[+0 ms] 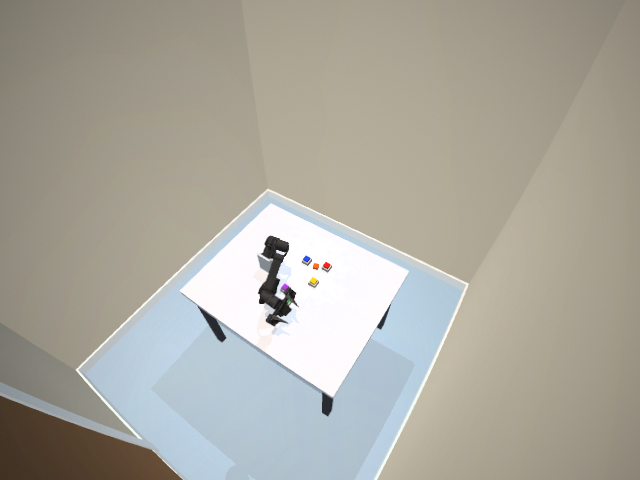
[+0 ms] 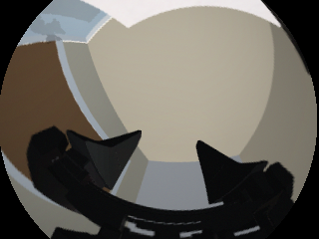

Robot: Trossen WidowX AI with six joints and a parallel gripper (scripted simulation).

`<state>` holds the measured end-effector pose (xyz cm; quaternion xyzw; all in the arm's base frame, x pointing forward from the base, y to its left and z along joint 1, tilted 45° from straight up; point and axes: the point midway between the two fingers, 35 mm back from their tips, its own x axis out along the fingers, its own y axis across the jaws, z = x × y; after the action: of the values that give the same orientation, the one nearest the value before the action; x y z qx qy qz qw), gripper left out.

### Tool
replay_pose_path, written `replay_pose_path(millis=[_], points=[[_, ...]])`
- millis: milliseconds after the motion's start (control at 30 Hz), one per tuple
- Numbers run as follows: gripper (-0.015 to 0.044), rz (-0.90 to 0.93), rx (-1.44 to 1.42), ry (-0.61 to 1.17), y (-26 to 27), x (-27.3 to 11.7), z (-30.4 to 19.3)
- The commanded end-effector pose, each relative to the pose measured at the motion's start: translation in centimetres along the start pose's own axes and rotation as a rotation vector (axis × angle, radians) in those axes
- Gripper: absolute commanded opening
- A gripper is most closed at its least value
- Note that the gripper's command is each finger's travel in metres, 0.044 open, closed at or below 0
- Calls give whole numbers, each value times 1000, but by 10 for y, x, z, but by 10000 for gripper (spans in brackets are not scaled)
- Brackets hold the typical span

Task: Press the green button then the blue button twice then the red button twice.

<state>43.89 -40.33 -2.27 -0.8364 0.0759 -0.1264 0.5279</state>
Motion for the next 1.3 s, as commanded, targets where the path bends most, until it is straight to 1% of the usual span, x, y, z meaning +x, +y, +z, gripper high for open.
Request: replay_pose_path(millis=[0, 67, 200, 300, 433, 633, 867, 1067, 1267], points=[[400, 11, 14, -4, 2, 0, 1], [400, 101, 130, -34, 14, 3, 7], [400, 388, 472, -102, 45, -3, 36], [400, 620, 716, -127, 60, -22, 64], [400, 943, 1012, -125, 65, -60, 103], [400, 1138, 1166, -105, 58, -88, 125], [400, 1411, 1348, -53, 39, -130, 151], [400, 1681, 1492, 22, 9, -172, 171], [400, 1981, 1606, 133, -33, -215, 186]])
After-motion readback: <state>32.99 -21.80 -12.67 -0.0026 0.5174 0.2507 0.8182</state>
